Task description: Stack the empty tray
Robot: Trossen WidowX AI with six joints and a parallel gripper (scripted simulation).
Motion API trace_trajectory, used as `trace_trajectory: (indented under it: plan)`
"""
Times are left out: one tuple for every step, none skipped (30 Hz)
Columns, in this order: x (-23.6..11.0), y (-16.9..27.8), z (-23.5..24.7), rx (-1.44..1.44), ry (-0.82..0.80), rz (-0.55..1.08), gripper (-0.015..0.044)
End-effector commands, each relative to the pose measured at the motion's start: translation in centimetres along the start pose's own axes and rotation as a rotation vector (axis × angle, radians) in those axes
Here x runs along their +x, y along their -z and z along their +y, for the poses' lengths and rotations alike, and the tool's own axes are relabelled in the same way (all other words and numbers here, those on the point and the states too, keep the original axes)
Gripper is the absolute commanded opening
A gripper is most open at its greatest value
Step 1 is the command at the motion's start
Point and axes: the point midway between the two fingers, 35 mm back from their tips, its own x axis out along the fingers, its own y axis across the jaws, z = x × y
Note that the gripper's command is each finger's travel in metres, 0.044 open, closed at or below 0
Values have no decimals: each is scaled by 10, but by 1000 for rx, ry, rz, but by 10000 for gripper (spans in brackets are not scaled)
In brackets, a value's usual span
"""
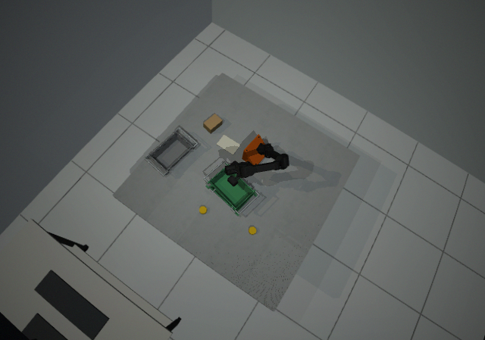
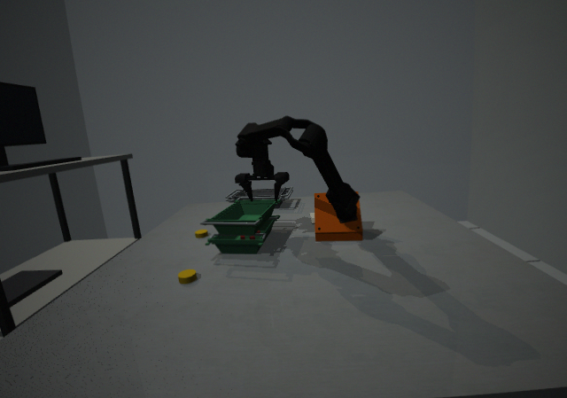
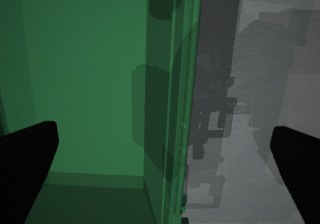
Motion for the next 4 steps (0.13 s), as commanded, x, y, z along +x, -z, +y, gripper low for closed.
trace_trajectory:
  plan:
    - [-24, 0, -1, 3, -7, -5, 440]
    - [-29, 0, -2, 5, -8, -4, 440]
    - [-32, 1, -3, 6, -8, -3, 440]
    - [-33, 1, -3, 7, -8, -3, 440]
